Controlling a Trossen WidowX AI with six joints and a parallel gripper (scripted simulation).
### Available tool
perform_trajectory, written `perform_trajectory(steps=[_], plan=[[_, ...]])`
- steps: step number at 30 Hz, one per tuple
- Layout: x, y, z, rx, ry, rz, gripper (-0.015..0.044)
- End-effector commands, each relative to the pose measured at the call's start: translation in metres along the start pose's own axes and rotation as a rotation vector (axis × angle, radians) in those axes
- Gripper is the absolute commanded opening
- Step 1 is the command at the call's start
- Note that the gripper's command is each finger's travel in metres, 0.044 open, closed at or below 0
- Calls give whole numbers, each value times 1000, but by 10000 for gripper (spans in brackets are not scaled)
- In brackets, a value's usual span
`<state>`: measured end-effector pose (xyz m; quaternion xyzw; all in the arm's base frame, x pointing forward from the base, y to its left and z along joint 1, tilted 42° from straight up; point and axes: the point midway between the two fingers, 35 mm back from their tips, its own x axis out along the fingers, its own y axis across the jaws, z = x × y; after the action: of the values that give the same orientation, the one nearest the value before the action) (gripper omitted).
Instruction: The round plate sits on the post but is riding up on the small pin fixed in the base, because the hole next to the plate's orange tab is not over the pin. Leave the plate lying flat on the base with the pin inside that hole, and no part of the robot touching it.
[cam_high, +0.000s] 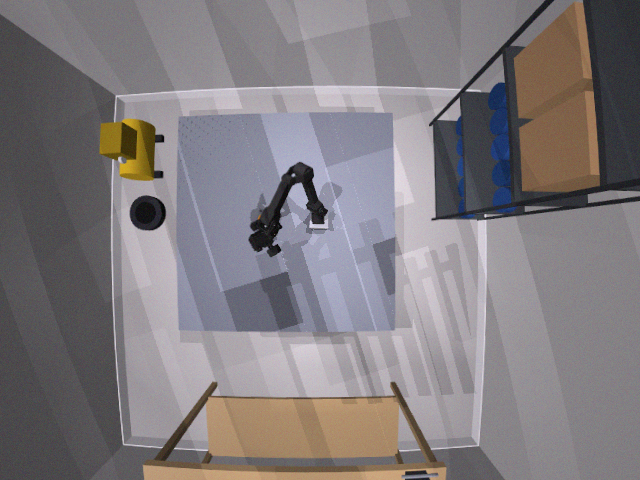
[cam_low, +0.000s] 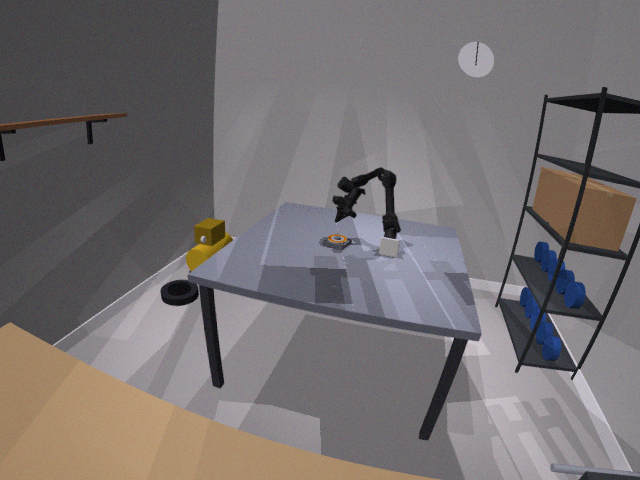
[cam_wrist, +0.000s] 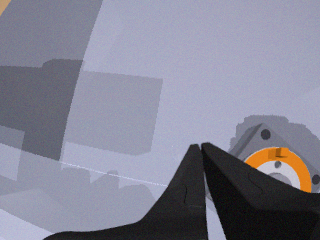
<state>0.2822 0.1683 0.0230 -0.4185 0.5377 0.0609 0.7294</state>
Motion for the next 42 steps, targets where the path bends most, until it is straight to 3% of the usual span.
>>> perform_trajectory(steps=[1, 10, 15, 24, 42], plan=[[26, -34, -7, 215, 190, -48, 0], [69, -102, -36, 574, 531, -169, 0], [72, -102, -38, 574, 530, -169, 0], [109, -103, -61, 574, 531, -171, 0], [109, -126, -64, 574, 531, -172, 0]])
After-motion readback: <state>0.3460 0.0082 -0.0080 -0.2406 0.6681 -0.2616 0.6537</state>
